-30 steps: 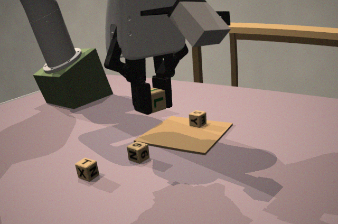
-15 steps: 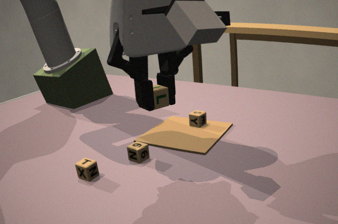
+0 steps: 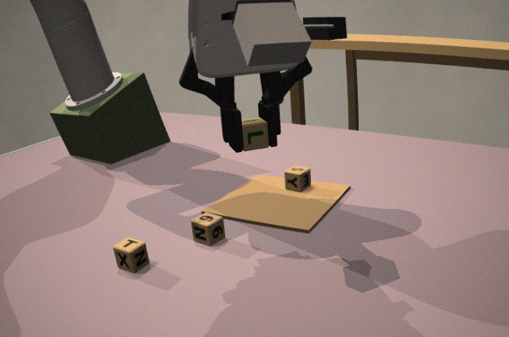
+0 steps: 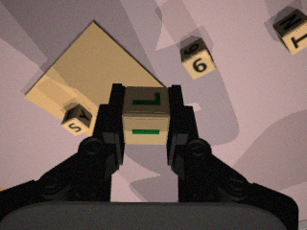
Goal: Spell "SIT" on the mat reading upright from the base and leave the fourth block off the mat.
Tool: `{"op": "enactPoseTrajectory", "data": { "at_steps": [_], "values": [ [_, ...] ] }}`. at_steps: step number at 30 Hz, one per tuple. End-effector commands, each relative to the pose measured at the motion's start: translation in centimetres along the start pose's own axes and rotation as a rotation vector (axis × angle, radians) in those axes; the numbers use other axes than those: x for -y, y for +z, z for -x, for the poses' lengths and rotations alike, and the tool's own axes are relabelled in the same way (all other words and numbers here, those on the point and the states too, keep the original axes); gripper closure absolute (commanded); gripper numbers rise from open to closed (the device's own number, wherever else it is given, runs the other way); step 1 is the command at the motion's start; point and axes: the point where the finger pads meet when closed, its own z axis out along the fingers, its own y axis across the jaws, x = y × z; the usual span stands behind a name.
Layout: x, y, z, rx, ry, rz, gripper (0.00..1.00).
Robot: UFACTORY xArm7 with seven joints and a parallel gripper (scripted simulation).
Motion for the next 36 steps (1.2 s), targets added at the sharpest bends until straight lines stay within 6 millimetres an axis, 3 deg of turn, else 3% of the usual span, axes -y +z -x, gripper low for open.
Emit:
{"op": "enactPoseTrajectory", "data": {
  "at_steps": [1, 36],
  "values": [
    [1.0, -0.2, 1.0, -0.017, 0.138, 0.005, 0.79],
    [5.0, -0.3, 7.9, -0.020, 0.900, -0.001, 0.79]
  ]
}}
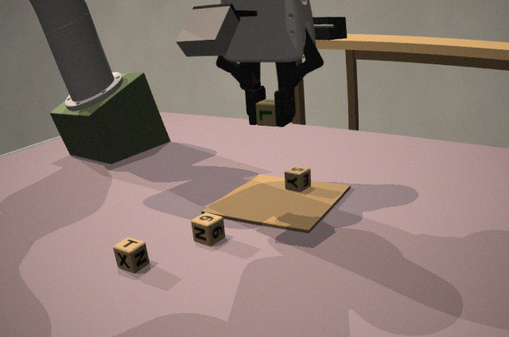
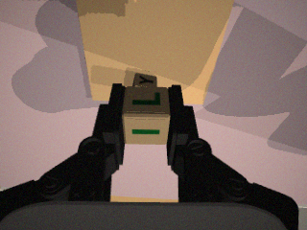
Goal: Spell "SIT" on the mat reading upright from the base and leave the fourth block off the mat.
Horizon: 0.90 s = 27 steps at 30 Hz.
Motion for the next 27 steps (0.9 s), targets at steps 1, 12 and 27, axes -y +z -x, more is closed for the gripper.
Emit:
{"op": "enactPoseTrajectory", "data": {
  "at_steps": [1, 12, 27],
  "values": [
    [-0.29, -0.17, 1.29, -0.016, 0.138, -0.012, 0.79],
    [-0.54, -0.17, 1.93, -0.016, 0.207, -0.012, 0.79],
    [-0.54, 0.21, 1.92, -0.017, 0.207, -0.012, 0.79]
  ]
}}
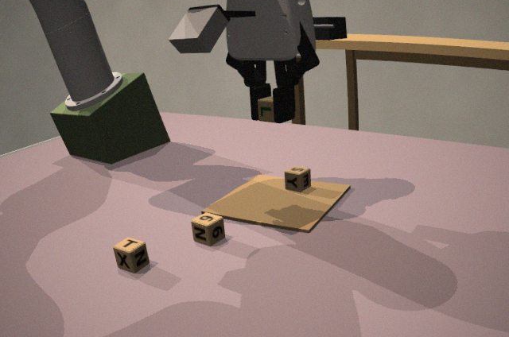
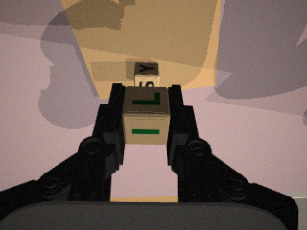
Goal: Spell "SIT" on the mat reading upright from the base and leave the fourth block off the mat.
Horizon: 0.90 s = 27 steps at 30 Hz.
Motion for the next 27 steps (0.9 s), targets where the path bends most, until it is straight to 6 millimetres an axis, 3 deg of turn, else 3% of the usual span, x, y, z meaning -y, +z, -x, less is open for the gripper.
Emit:
{"op": "enactPoseTrajectory", "data": {
  "at_steps": [1, 7, 16, 27],
  "values": [
    [0.1, 0.1, 0.1, 0.001, 0.000, -0.004, 0.79],
    [0.1, 1.9, 0.1, 0.001, 0.000, -0.004, 0.79],
    [0.1, 6.2, 0.1, 0.001, 0.000, -0.004, 0.79],
    [0.1, 9.1, 0.2, 0.001, 0.000, -0.004, 0.79]
  ]
}}
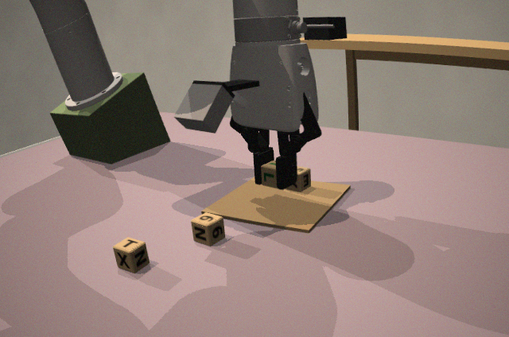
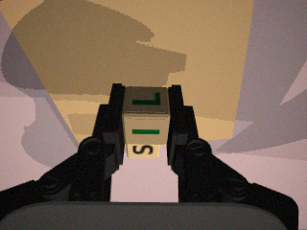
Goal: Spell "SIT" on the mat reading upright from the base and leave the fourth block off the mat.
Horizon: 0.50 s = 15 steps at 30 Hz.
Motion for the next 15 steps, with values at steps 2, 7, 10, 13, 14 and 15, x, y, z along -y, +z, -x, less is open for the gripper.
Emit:
{"op": "enactPoseTrajectory", "data": {
  "at_steps": [2, 7, 10, 13, 14, 15],
  "values": [
    [0.30, 1.26, 0.10, 0.000, 0.000, -0.006, 0.79],
    [0.30, 1.36, 0.10, 0.000, 0.000, -0.006, 0.79],
    [0.30, 1.36, 0.10, 0.000, 0.000, -0.006, 0.79],
    [0.30, 1.36, 0.10, 0.000, 0.000, -0.006, 0.79],
    [0.30, 1.36, 0.10, 0.000, 0.000, -0.006, 0.79],
    [0.30, 1.36, 0.10, 0.000, 0.000, -0.006, 0.79]
  ]
}}
